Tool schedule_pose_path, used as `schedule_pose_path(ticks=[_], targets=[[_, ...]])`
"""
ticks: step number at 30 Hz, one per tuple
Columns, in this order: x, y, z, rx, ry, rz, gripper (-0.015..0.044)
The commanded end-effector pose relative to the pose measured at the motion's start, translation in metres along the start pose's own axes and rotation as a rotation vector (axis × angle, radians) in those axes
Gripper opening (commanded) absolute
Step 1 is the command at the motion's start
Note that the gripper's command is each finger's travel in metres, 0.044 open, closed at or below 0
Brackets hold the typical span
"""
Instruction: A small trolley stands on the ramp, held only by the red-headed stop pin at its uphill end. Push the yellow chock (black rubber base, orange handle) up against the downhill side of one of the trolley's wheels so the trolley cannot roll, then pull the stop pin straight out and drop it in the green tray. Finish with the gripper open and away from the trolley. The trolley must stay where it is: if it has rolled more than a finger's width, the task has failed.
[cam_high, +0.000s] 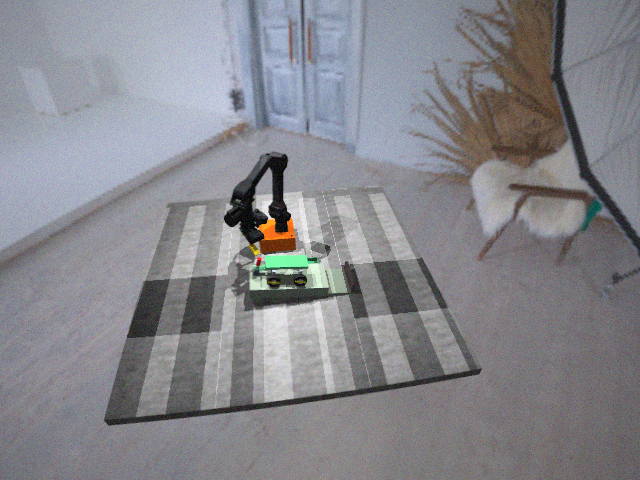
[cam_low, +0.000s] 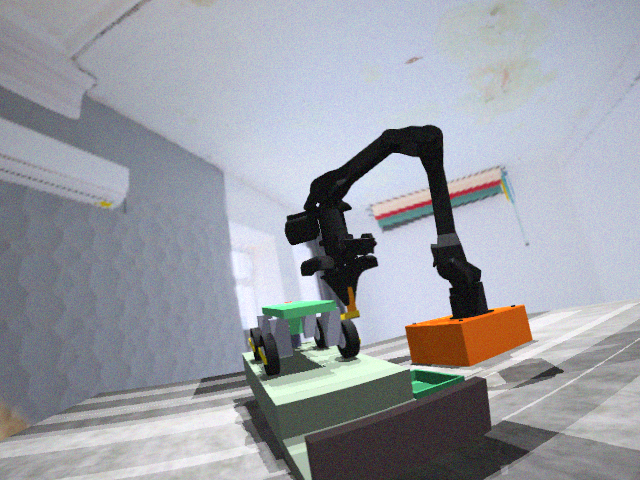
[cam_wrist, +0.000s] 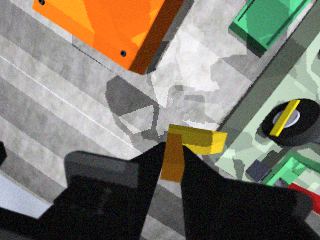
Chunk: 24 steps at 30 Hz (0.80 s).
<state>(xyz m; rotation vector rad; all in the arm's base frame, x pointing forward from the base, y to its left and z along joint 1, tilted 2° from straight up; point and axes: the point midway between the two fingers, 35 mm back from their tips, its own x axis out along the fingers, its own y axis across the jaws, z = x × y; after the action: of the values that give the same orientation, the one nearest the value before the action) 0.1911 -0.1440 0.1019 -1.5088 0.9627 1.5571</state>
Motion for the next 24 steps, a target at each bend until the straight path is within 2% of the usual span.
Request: schedule_pose_path(ticks=[1, 13, 24], targets=[[-0.014, -0.002, -0.001, -0.003, 0.008, -0.009, 0.0000], [-0.030, -0.003, -0.003, 0.003, 0.008, -0.009, 0.0000], [-0.030, -0.004, -0.002, 0.342, 0.008, -0.007, 0.0000]])
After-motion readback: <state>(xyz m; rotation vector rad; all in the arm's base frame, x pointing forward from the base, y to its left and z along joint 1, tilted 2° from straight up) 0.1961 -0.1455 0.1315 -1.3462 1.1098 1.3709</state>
